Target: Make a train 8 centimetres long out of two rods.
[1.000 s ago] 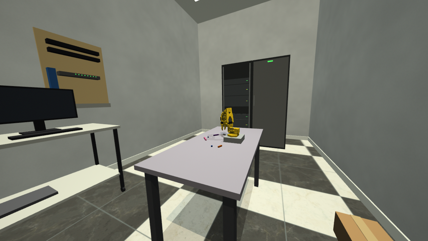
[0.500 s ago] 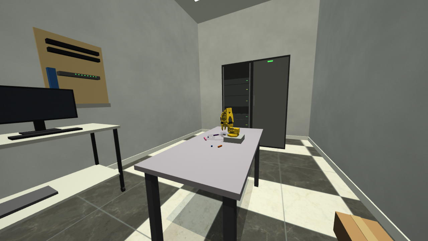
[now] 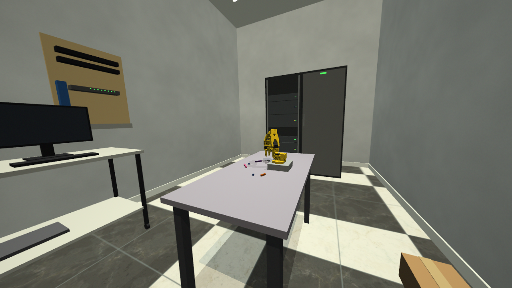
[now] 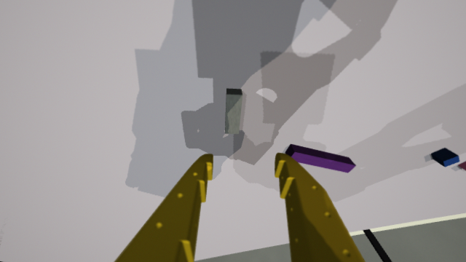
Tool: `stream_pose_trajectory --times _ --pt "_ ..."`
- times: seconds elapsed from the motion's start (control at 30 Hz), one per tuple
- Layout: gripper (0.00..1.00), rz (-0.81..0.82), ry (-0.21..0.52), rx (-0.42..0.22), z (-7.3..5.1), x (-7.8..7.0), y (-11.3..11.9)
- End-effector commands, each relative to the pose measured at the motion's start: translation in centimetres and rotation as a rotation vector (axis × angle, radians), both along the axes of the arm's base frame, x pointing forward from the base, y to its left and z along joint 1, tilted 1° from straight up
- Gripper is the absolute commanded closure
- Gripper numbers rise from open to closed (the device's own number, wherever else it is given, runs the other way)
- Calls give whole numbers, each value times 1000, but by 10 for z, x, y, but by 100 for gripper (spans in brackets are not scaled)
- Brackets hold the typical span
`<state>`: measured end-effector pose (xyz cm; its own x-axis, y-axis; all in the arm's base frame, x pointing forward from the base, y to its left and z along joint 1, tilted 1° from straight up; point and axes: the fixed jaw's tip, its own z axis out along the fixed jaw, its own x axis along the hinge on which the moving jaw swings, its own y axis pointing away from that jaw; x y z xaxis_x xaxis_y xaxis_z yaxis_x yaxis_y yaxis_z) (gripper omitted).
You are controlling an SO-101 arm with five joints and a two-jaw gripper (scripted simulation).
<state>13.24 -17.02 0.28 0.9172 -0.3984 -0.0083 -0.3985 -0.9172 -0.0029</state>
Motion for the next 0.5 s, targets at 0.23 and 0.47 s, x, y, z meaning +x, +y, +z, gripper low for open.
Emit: stream_pose_trajectory --times 0.23,0.47 --pt "81 -3 1 3 -21 -1 -2" --pt "81 -3 1 3 -31 -2 -1"
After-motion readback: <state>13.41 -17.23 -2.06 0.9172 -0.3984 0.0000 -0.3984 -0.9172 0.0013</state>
